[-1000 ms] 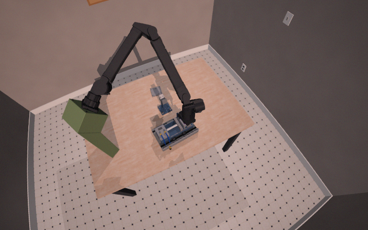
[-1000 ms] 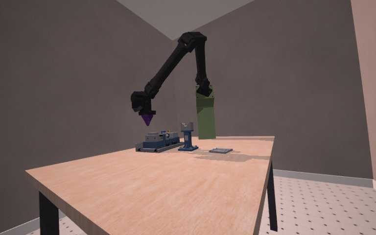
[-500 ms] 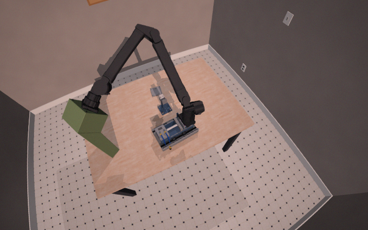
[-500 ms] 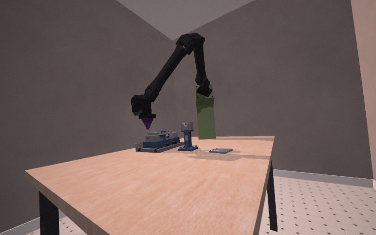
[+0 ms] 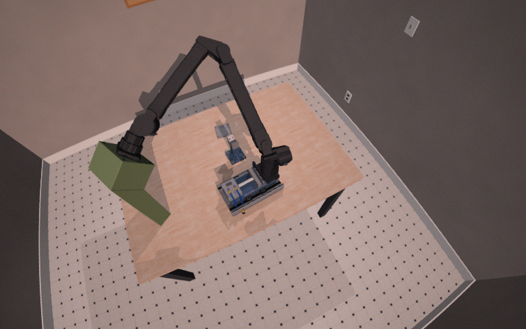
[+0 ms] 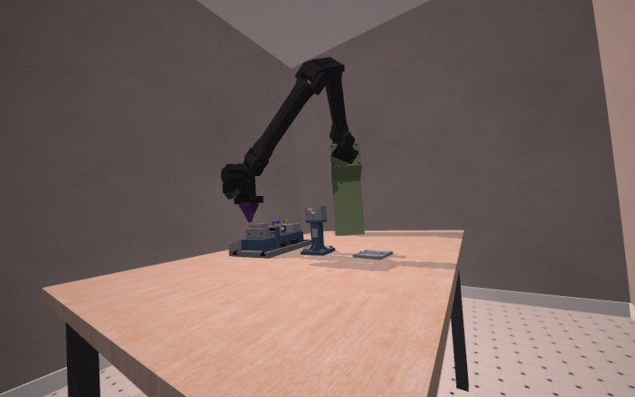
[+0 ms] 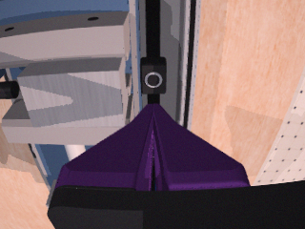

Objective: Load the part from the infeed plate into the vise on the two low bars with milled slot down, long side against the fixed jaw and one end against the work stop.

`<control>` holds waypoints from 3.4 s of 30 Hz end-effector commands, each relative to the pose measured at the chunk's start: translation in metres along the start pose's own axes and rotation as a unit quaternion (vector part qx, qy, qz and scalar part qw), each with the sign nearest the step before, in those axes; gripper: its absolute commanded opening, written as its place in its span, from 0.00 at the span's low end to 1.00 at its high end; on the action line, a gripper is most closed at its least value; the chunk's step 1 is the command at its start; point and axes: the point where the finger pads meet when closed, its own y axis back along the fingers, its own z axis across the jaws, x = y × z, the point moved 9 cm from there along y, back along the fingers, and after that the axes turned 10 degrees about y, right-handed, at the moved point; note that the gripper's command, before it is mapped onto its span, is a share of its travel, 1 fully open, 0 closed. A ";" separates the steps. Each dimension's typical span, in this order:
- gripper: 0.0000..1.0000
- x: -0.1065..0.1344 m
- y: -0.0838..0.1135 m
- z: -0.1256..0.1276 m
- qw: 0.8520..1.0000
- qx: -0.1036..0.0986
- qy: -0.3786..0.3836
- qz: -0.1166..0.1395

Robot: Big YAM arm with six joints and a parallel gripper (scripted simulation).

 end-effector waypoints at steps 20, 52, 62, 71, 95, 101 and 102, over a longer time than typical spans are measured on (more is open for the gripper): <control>0.00 -0.007 -0.013 0.006 1.000 -0.006 0.005 -0.003; 0.00 -0.012 -0.008 0.011 1.000 -0.005 0.008 -0.007; 0.00 -0.005 -0.011 0.013 1.000 -0.007 0.003 -0.002; 0.00 -0.006 -0.011 0.013 1.000 -0.007 0.003 -0.002; 0.00 -0.006 -0.011 0.013 1.000 -0.007 0.003 -0.002; 0.00 -0.004 -0.011 0.014 1.000 -0.007 0.002 -0.001; 0.00 -0.004 -0.011 0.014 1.000 -0.007 0.002 -0.001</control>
